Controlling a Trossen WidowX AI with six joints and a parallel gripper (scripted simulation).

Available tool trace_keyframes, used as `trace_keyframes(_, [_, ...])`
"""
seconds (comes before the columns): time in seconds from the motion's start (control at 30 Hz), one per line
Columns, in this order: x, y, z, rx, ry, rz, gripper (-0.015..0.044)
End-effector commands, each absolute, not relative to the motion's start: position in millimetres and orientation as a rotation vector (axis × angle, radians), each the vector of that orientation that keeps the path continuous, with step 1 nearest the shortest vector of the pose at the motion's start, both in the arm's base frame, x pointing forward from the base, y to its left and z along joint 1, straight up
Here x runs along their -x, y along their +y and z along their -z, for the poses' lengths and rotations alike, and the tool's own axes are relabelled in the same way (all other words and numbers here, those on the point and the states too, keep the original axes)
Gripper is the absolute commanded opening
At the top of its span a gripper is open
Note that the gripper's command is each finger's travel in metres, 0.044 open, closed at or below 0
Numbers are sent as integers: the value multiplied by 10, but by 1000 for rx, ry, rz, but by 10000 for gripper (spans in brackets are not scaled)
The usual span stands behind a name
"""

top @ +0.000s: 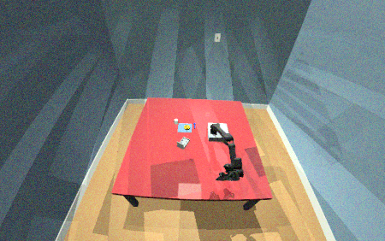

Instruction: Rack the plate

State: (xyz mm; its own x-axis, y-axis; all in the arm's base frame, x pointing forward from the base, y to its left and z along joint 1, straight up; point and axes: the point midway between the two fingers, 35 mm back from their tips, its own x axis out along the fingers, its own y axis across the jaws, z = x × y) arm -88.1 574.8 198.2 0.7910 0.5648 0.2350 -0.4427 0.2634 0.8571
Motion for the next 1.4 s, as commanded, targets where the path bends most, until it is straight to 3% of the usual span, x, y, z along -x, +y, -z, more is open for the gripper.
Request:
trace_keyframes(0.0, [863, 5754, -1987, -1107, 124, -683, 400])
trace_keyframes(0.7, [-1536, 5942, -2419, -517, -71, -542, 400])
trace_keyframes(1.37, [-3583, 4943, -2276, 71, 80, -365, 400])
